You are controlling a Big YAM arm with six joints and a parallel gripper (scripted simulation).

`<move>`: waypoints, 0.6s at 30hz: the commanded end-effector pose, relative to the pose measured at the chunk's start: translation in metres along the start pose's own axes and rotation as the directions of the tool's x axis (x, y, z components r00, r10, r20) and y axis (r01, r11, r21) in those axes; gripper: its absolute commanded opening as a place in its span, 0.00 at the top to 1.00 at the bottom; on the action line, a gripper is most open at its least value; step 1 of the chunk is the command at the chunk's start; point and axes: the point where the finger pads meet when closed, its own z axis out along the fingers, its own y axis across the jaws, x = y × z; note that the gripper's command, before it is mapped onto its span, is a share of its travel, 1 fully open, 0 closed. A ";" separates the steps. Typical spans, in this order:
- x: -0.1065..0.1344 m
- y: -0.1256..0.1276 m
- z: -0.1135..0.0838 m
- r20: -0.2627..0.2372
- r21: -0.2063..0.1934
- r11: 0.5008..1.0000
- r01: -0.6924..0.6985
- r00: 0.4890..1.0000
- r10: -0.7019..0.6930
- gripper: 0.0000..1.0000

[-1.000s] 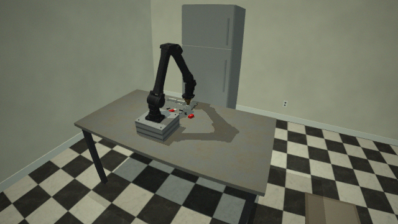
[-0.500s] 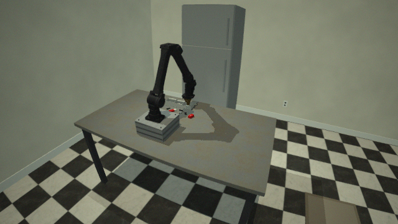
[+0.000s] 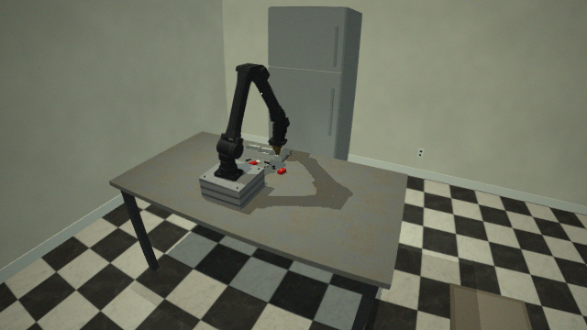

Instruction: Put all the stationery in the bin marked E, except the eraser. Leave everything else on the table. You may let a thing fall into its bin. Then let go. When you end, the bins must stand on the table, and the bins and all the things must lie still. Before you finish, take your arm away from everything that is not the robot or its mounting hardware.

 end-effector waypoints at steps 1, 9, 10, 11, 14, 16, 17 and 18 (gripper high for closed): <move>-0.002 -0.005 0.006 0.004 0.003 1.000 0.002 1.000 -0.002 0.92; -0.003 -0.005 -0.004 0.000 0.002 1.000 0.002 1.000 -0.002 0.92; -0.008 -0.006 -0.015 0.021 0.006 1.000 0.001 1.000 -0.001 0.92; -0.008 -0.006 -0.015 0.021 0.006 1.000 0.001 1.000 -0.001 0.92; -0.013 -0.006 -0.024 0.037 0.009 1.000 0.000 0.999 -0.001 0.92; -0.016 -0.007 -0.028 0.043 0.010 1.000 0.000 0.999 -0.001 0.92; -0.018 -0.007 -0.030 0.046 0.010 1.000 0.000 0.999 -0.001 0.92; -0.020 -0.007 -0.032 0.049 0.011 1.000 0.000 0.999 0.000 0.92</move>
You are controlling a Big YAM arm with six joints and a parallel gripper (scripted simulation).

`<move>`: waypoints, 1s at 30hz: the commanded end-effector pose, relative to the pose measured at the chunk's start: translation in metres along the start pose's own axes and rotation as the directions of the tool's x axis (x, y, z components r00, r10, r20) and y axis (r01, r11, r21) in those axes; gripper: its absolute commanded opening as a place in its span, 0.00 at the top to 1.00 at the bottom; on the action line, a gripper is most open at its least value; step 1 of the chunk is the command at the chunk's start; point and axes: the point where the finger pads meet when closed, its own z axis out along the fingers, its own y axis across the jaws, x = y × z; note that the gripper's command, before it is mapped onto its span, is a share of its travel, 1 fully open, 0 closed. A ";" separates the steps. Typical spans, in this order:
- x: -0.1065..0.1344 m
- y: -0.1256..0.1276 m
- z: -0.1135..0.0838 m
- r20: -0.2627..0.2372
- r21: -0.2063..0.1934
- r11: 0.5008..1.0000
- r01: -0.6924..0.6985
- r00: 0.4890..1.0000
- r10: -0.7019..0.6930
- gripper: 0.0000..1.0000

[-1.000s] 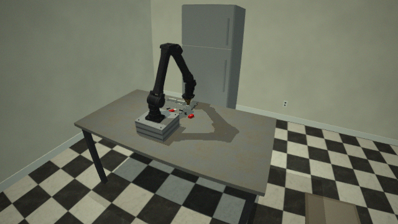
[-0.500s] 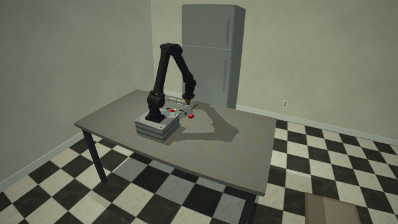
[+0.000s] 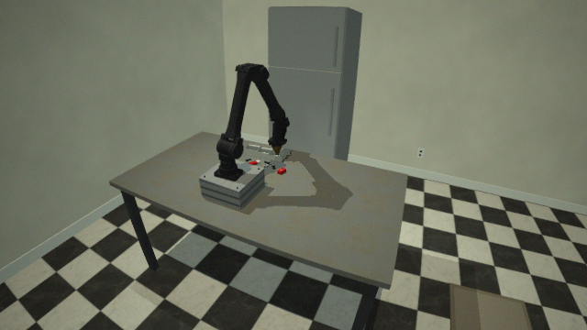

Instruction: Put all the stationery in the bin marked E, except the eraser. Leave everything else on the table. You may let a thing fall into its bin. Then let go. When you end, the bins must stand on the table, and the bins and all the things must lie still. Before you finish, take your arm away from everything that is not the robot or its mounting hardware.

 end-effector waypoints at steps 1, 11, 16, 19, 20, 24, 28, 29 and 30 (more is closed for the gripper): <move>-0.025 -0.007 -0.033 0.068 0.014 1.000 -0.001 0.998 0.000 0.92; -0.024 -0.005 -0.044 0.067 0.013 1.000 -0.001 0.998 0.000 0.92; -0.027 -0.004 -0.051 0.073 0.014 1.000 -0.001 0.997 0.000 0.92; -0.030 -0.003 -0.057 0.078 0.015 1.000 -0.001 0.997 0.000 0.92; -0.030 -0.002 -0.061 0.079 0.015 1.000 -0.001 0.997 0.000 0.92; -0.030 -0.002 -0.078 0.080 0.014 1.000 -0.004 0.997 0.003 0.92; -0.029 -0.004 -0.085 0.081 0.014 1.000 -0.008 0.997 0.007 0.92; -0.026 -0.004 -0.081 0.072 0.013 1.000 -0.008 0.997 0.007 0.92; -0.001 0.010 -0.054 -0.002 0.002 1.000 0.002 1.000 -0.002 0.92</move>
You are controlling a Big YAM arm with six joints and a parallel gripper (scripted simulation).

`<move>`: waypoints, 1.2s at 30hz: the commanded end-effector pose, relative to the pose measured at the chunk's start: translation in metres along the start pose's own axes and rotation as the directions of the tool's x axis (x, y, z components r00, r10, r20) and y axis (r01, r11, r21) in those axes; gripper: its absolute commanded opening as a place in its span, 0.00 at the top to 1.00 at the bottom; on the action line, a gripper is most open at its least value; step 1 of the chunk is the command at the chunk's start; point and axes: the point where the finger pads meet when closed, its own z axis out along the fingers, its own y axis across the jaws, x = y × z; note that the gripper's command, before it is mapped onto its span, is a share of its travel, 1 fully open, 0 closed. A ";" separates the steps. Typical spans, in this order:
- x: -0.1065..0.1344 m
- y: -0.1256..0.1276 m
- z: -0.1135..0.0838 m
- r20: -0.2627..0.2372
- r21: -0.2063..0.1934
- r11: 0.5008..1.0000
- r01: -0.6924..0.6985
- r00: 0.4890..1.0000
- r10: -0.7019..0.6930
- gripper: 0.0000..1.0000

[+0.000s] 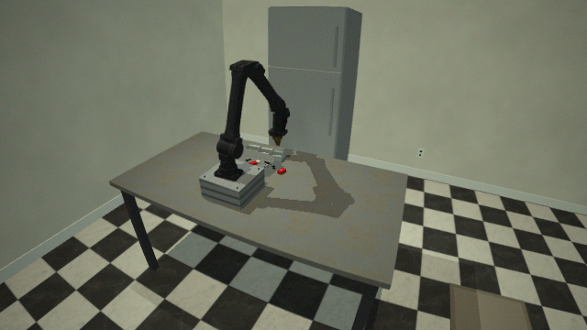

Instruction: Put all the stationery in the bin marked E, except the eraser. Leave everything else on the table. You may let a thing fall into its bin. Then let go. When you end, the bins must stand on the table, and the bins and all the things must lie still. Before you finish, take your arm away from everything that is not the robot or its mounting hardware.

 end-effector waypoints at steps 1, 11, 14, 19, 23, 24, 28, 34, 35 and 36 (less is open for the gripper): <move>0.006 0.017 0.006 -0.030 -0.003 1.000 0.003 1.000 -0.003 0.92; -0.003 0.066 -0.009 0.028 -0.002 1.000 0.000 1.000 0.000 0.92; -0.003 0.076 -0.009 0.028 -0.003 1.000 0.000 1.000 0.000 0.92; -0.022 0.091 -0.020 0.063 -0.005 1.000 -0.001 0.998 0.001 0.92; -0.022 0.080 -0.021 0.057 -0.005 1.000 -0.024 0.998 0.025 0.92; -0.021 0.080 -0.021 0.054 -0.005 1.000 -0.023 0.998 0.023 0.92; -0.021 0.085 -0.022 0.053 -0.005 1.000 -0.013 0.999 0.014 0.92; -0.010 0.085 -0.011 0.025 -0.003 1.000 0.000 1.000 0.000 0.92; -0.021 0.085 -0.024 0.050 -0.005 1.000 -0.013 0.999 0.013 0.92; -0.010 0.085 -0.011 0.025 -0.003 1.000 0.000 1.000 0.000 0.92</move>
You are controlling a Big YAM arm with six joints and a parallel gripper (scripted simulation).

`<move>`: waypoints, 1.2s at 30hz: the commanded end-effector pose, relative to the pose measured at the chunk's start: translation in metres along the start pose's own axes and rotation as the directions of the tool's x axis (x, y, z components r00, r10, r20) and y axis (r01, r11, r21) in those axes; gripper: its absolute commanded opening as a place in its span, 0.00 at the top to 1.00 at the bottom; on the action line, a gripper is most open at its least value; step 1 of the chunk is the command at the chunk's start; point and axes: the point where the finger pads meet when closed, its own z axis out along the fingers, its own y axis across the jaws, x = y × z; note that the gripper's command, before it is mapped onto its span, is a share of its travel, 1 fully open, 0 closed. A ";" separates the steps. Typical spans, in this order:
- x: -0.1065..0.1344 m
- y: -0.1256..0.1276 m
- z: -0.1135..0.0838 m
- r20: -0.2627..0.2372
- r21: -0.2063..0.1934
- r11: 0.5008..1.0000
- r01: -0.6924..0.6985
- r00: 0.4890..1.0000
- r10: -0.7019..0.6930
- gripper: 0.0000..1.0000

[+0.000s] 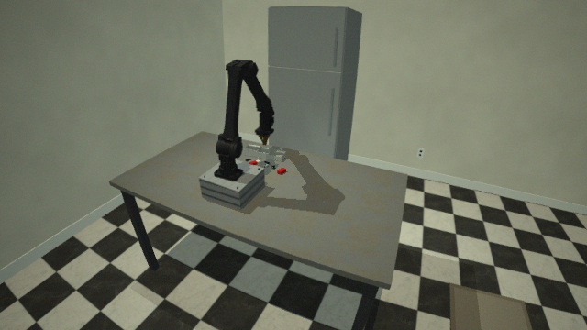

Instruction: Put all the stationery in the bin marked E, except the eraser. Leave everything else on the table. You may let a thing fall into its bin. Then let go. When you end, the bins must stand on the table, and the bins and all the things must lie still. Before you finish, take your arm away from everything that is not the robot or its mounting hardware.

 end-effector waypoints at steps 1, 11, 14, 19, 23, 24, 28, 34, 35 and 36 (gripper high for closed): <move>-0.017 0.000 -0.015 0.045 -0.001 1.000 -0.008 0.999 0.008 0.92; -0.005 -0.002 0.016 0.013 -0.001 1.000 -0.019 1.000 0.019 0.92; -0.018 -0.003 0.012 0.038 -0.002 1.000 -0.020 0.999 0.020 0.92; -0.005 -0.004 0.032 0.012 -0.001 1.000 -0.018 1.000 0.018 0.92; -0.005 -0.003 0.043 0.012 -0.001 1.000 -0.011 1.000 0.011 0.92; -0.005 -0.003 0.046 0.012 -0.001 1.000 -0.010 1.000 0.010 0.92; -0.008 -0.004 0.055 0.019 -0.001 1.000 -0.009 1.000 0.009 0.92; -0.011 -0.002 0.058 0.023 -0.001 1.000 -0.003 1.000 0.003 0.92; -0.010 -0.002 0.058 0.022 -0.001 1.000 -0.003 1.000 0.003 0.92; -0.008 -0.002 0.059 0.019 -0.001 1.000 -0.003 1.000 0.003 0.92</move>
